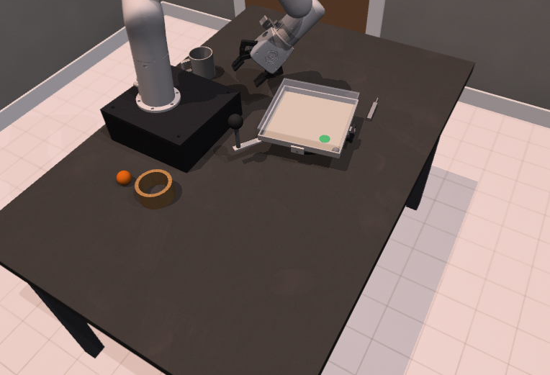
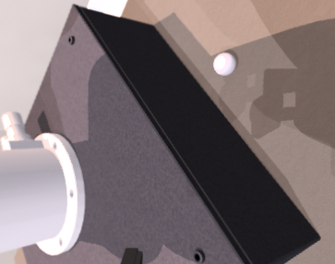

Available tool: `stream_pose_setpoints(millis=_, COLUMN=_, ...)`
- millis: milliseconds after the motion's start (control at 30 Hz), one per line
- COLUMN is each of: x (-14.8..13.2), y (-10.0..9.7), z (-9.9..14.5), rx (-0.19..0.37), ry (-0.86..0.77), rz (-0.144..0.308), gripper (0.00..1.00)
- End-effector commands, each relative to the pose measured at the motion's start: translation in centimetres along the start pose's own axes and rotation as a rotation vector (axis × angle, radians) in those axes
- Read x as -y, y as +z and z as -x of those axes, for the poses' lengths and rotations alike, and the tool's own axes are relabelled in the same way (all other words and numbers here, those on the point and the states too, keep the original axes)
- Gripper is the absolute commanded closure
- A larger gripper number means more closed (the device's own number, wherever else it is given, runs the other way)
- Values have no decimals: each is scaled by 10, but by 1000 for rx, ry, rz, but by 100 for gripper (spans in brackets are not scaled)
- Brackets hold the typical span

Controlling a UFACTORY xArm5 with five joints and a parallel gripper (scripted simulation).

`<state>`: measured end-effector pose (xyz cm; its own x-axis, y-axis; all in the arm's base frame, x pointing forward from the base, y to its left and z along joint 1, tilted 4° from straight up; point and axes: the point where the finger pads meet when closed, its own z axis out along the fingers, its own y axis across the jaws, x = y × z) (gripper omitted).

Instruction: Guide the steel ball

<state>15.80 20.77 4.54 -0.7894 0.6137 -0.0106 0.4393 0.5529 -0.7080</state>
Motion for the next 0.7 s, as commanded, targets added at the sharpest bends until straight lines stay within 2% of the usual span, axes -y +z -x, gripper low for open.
stream_pose_setpoints(millis=0, x=5, y=-13, z=33, rx=-73, ry=-66, rz=128, gripper=0)
stream_pose_setpoints(millis=33, x=10, y=-16, z=51, rx=-102, ry=-91, rz=194, gripper=0)
stream_pose_setpoints(millis=100, x=10, y=-16, z=51, rx=-102, ry=-91, rz=194, gripper=0)
stream_pose_setpoints(millis=133, x=16, y=-19, z=70, rx=-123, ry=-113, rz=263, gripper=0)
stream_pose_setpoints(millis=200, x=16, y=-19, z=70, rx=-123, ry=-113, rz=263, gripper=0)
stream_pose_setpoints(millis=233, x=23, y=-20, z=88, rx=-135, ry=-133, rz=333, gripper=0)
stream_pose_setpoints(millis=367, x=23, y=-20, z=88, rx=-135, ry=-133, rz=333, gripper=0)
stream_pose_setpoints(millis=400, x=31, y=-20, z=106, rx=-138, ry=-148, rz=403, gripper=0)
stream_pose_setpoints(millis=433, x=31, y=-20, z=106, rx=-138, ry=-148, rz=403, gripper=0)
stream_pose_setpoints(millis=467, x=39, y=-19, z=123, rx=-133, ry=-160, rz=469, gripper=0)
stream_pose_setpoints(millis=533, x=39, y=-19, z=123, rx=-133, ry=-160, rz=469, gripper=0)
stream_pose_setpoints(millis=567, x=48, y=-17, z=140, rx=-120, ry=-169, rz=531, gripper=0)
stream_pose_setpoints(millis=633, x=48, y=-17, z=140, rx=-120, ry=-169, rz=531, gripper=0)
stream_pose_setpoints(millis=667, x=57, y=-15, z=155, rx=-101, ry=-174, rz=587, gripper=0)
